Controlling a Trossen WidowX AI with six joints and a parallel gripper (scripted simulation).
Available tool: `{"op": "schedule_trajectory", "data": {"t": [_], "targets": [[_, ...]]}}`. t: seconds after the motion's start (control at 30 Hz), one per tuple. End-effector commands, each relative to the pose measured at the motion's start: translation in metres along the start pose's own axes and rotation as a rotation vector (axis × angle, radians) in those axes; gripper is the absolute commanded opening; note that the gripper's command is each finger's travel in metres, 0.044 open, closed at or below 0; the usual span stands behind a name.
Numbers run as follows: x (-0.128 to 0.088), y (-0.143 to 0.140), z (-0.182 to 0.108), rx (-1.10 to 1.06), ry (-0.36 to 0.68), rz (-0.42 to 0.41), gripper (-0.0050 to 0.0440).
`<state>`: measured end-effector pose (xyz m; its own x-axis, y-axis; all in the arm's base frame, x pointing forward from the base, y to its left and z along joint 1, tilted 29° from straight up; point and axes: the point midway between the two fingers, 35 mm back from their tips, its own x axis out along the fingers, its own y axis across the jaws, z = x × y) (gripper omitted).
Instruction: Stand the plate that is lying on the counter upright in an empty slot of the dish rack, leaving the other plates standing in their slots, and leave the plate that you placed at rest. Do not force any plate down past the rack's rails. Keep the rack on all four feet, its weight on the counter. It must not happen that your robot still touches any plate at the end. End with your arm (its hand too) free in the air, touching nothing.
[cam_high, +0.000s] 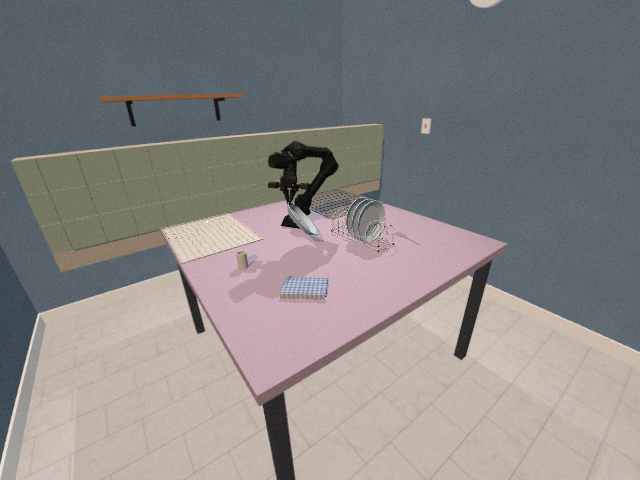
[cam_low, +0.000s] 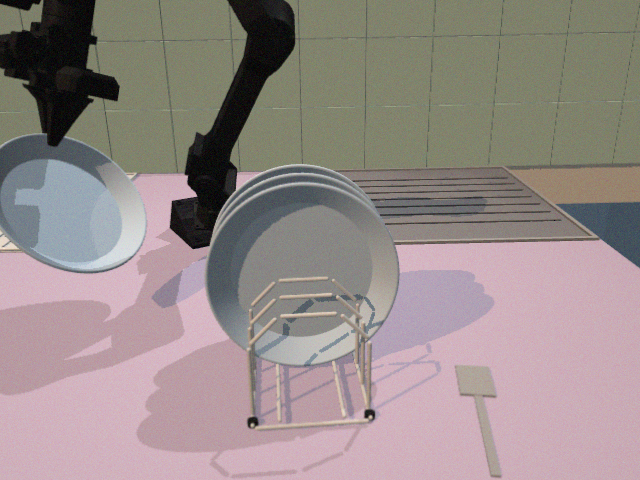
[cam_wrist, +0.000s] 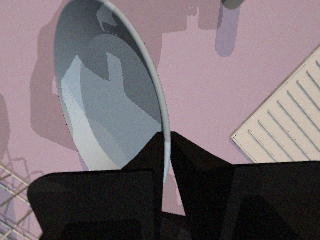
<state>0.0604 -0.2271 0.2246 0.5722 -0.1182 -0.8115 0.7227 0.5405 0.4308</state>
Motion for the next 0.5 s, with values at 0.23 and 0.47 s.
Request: {"op": "schedule_trajectory", "data": {"t": [0.23, 0.47], "targets": [[-0.0151, 0.0026, 0.0055, -0.082, -0.046, -0.016, 0.0000], [-0.0151, 0.0026, 0.0055, -0.082, -0.046, -0.016, 0.0000]]}}
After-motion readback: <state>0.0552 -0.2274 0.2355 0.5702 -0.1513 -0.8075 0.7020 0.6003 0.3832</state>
